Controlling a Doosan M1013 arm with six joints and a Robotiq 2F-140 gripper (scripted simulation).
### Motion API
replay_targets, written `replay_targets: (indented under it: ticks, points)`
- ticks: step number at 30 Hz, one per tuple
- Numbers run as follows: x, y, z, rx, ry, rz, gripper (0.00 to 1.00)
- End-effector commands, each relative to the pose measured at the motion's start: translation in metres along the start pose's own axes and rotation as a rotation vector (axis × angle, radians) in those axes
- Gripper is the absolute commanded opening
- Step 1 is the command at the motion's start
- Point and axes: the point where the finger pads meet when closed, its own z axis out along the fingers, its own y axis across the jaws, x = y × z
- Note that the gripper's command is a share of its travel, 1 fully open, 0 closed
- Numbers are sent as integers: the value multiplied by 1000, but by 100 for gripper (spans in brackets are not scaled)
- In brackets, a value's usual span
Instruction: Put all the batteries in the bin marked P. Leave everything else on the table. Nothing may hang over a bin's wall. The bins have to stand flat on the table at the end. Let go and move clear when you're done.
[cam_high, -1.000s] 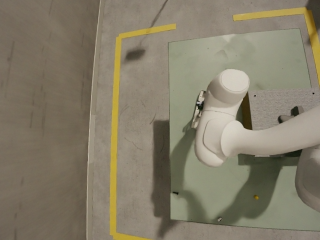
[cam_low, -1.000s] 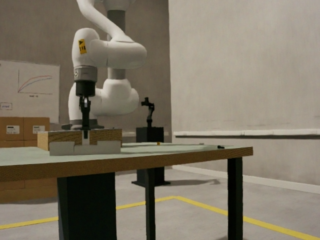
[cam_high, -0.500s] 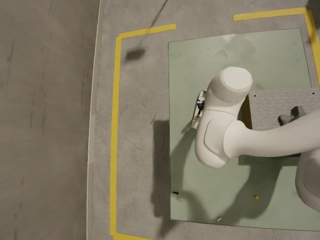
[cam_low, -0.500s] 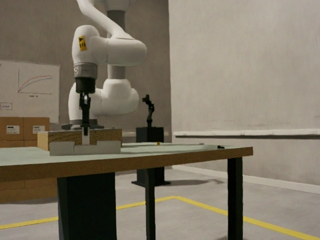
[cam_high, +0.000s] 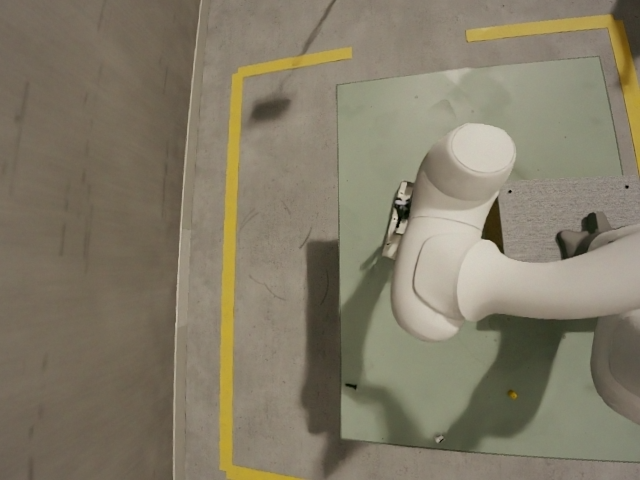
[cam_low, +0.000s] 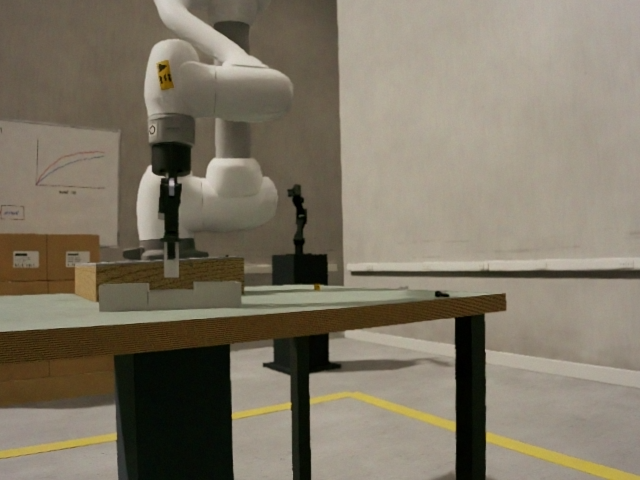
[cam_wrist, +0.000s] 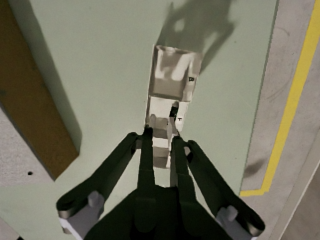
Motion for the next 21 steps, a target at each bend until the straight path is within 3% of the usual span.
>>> replay_targets:
  ticks: [1,7,8,19,21]
  points:
    - [0,0,-12,-1,0,0,26]
    - [0,0,-12,-1,0,0,26]
    - [0,0,-16,-1,0,0,100]
    - [0,0,-60,-1,0,0,100]
    - [0,0,-60,-1,0,0,100]
